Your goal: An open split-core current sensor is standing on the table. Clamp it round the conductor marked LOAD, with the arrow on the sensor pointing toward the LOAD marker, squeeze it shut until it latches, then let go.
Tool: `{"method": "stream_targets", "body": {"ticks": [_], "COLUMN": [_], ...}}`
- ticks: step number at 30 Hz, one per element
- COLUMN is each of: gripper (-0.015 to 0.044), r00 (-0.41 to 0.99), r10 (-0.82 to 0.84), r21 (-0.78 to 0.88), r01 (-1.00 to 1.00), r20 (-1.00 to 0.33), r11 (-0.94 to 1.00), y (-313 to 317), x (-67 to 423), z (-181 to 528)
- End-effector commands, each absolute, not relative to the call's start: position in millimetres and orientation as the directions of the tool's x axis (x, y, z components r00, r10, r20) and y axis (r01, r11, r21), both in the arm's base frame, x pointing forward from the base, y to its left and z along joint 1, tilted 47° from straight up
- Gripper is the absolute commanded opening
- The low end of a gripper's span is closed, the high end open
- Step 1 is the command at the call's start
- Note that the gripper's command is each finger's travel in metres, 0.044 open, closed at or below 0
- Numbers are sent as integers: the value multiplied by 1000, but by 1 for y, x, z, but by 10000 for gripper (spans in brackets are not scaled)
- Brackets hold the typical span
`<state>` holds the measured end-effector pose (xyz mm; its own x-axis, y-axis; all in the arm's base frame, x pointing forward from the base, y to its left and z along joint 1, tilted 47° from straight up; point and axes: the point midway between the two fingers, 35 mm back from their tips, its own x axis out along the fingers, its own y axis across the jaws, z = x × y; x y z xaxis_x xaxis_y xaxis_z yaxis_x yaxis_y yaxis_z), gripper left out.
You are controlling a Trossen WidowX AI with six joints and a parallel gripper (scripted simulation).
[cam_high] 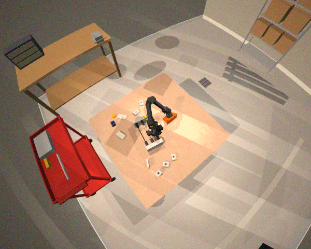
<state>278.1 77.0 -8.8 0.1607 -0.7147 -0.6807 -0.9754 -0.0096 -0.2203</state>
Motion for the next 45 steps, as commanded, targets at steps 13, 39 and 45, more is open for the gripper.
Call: {"method": "stream_targets", "body": {"ticks": [13,39,45], "gripper": [0,184,341], "r00": [318,307,307], "r10": [-705,-710,-710], "r21": [-323,-313,-313], "r01": [-937,-941,-941], "r20": [-633,-633,-633], "r11": [-132,-128,-128], "y": [89,87,87], "x": [277,276,276], "z": [3,0,0]}}
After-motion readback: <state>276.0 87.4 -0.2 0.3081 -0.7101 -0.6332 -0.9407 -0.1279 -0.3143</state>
